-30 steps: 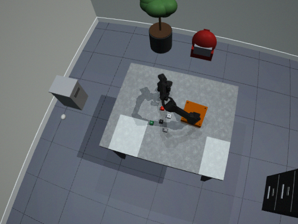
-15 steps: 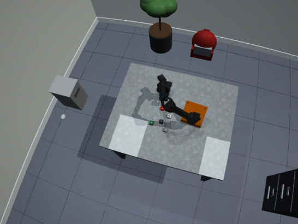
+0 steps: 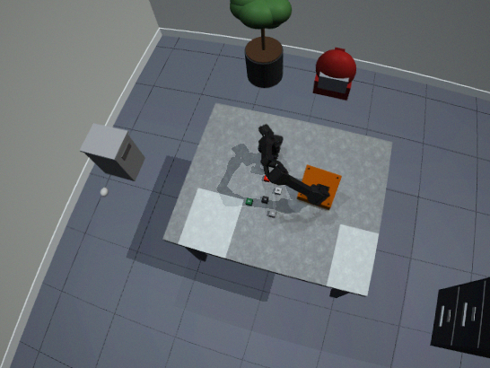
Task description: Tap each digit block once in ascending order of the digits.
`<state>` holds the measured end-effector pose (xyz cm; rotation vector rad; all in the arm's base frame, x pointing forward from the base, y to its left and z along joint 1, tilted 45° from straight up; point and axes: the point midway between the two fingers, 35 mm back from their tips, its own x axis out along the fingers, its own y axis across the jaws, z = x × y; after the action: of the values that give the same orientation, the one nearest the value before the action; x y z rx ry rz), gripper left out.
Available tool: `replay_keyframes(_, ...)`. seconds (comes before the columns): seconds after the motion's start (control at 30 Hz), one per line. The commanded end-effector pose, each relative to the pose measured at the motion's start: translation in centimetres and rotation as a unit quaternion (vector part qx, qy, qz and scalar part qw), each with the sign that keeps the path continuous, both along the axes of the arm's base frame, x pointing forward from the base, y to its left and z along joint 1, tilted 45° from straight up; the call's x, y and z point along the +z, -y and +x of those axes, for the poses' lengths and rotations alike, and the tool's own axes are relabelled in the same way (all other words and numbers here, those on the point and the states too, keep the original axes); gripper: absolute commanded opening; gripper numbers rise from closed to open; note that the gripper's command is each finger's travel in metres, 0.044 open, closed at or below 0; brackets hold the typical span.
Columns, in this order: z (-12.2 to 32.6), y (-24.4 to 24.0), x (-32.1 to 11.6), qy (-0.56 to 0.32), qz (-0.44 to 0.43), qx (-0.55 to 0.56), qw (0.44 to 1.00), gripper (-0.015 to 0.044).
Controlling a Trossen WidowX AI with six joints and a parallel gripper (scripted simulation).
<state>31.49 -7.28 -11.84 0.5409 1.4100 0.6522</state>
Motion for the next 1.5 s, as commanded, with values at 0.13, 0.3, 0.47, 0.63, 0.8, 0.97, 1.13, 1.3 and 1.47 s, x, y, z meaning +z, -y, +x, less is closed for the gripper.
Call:
replay_keyframes(0.13, -0.3, 1.9, 1.9, -0.005, 0.003, -0.002, 1.0, 0.002)
replay_keyframes(0.3, -0.2, 3.6, 3.4, -0.005, 0.002, -0.002, 1.0, 0.002)
replay_keyframes(0.47, -0.6, 7.6, 7.6, -0.005, 0.002, -0.002, 1.0, 0.002)
replay_keyframes(0.63, -0.6, 7.6, 7.6, -0.005, 0.002, -0.002, 1.0, 0.002)
replay_keyframes(0.8, -0.1, 5.1, 10.4, -0.006, 0.001, -0.003, 1.0, 0.002)
replay_keyframes(0.97, -0.5, -0.3, 15.5, -0.006, 0.004, -0.002, 1.0, 0.002)
replay_keyframes(1.13, -0.6, -1.0, 16.1, -0.006, 0.005, -0.002, 1.0, 0.002)
replay_keyframes(1.3, -0.5, -1.7, 15.3, -0.006, 0.005, -0.002, 1.0, 0.002)
replay_keyframes(1.47, -0.3, -6.6, 10.6, -0.006, 0.007, -0.002, 1.0, 0.002)
